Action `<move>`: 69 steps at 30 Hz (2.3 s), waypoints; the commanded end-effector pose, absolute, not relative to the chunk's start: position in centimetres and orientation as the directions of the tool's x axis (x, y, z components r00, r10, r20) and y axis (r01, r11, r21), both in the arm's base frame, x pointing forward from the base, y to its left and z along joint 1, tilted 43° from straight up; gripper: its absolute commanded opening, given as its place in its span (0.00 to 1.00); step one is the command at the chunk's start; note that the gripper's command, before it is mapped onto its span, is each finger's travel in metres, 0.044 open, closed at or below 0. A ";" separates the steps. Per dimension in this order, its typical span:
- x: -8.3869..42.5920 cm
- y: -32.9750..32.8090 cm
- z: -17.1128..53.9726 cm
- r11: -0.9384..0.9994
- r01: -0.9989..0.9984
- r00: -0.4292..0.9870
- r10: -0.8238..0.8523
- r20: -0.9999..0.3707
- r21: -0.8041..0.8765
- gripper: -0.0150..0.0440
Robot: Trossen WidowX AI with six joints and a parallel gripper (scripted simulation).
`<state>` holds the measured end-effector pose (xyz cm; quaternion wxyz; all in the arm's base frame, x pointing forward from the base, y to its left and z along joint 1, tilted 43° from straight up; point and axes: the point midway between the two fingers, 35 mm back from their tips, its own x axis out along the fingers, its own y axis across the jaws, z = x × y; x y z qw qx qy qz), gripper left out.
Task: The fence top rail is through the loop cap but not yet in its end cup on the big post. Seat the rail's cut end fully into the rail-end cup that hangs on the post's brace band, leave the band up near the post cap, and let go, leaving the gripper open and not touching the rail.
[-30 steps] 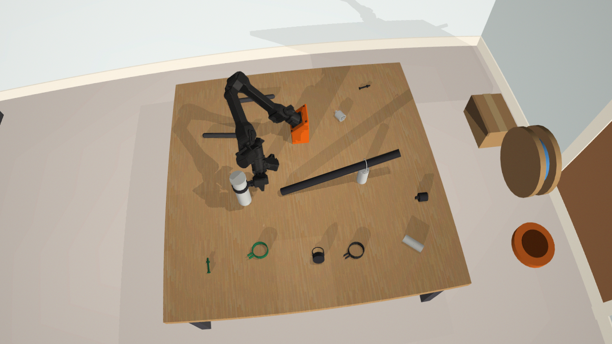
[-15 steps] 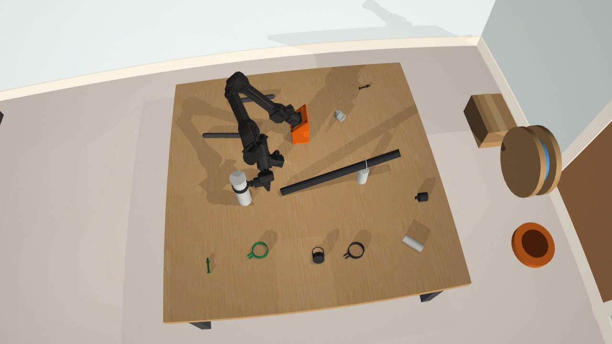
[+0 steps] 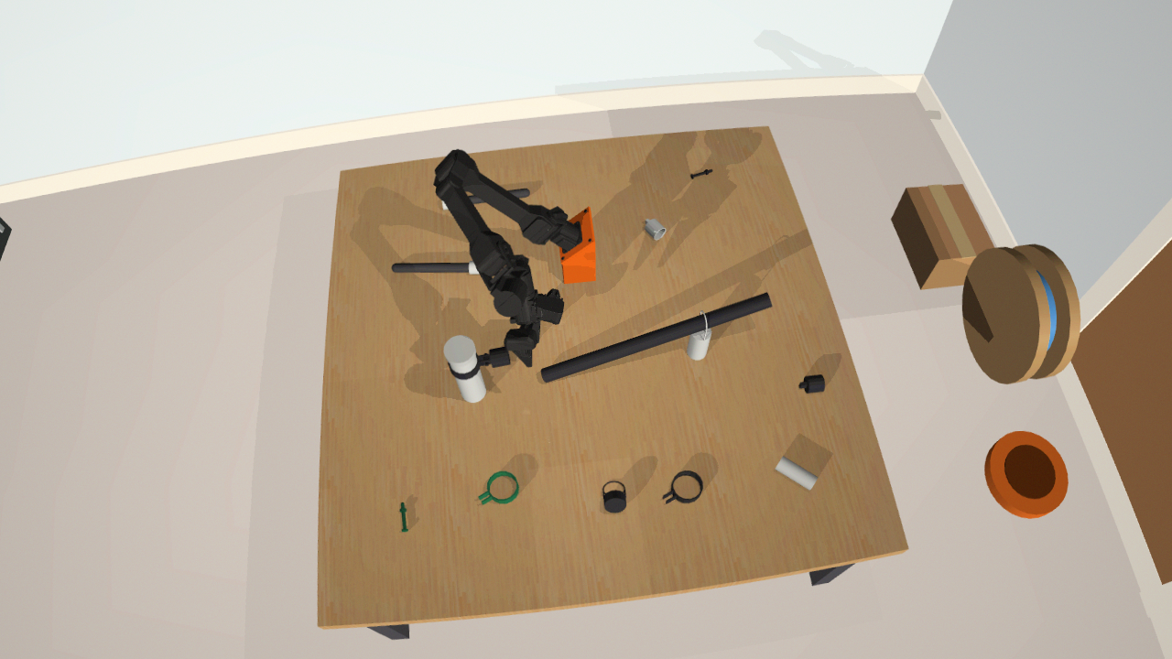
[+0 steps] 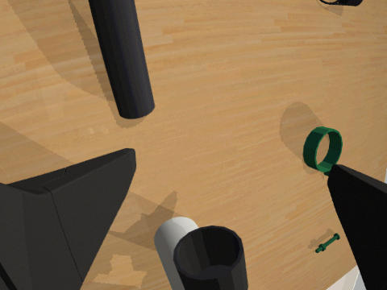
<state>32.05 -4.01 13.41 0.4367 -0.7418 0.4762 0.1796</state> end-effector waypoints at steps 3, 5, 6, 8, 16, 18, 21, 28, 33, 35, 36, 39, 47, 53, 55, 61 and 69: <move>31.8 -0.1 12.9 0.195 -0.733 0.463 -0.560 -0.687 -0.652 1.00; 31.6 1.1 12.7 0.298 -0.660 0.460 -0.565 -0.685 -0.689 1.00; 31.5 1.7 12.7 0.347 -0.619 0.459 -0.569 -0.683 -0.705 1.00; 31.2 2.9 12.6 0.437 -0.527 0.459 -0.575 -0.677 -0.729 1.00; 30.1 6.9 12.6 0.649 -0.177 0.480 -0.600 -0.640 -0.740 1.00; 29.9 7.6 12.6 0.678 -0.102 0.487 -0.604 -0.631 -0.728 1.00; 29.5 8.6 12.7 0.717 0.013 0.499 -0.608 -0.617 -0.696 1.00; 29.4 9.0 12.7 0.736 0.074 0.504 -0.610 -0.612 -0.673 1.00; 29.4 9.0 12.7 0.736 0.074 0.504 -0.610 -0.612 -0.673 1.00; 29.4 9.0 12.7 0.736 0.074 0.504 -0.610 -0.612 -0.673 1.00; 29.4 9.0 12.7 0.736 0.074 0.504 -0.610 -0.612 -0.673 1.00; 29.4 9.0 12.7 0.736 0.074 0.504 -0.610 -0.612 -0.673 1.00; 30.2 8.2 9.3 0.743 0.484 0.353 -0.649 -0.675 -0.462 1.00; 30.6 7.0 5.4 0.440 0.872 0.163 -0.673 -0.721 -0.214 1.00; 30.6 6.6 4.1 0.280 0.950 0.095 -0.676 -0.731 -0.135 1.00; 30.5 6.0 2.5 0.059 0.997 0.010 -0.675 -0.738 -0.040 1.00; 30.5 6.0 2.5 0.059 0.997 0.010 -0.675 -0.738 -0.040 1.00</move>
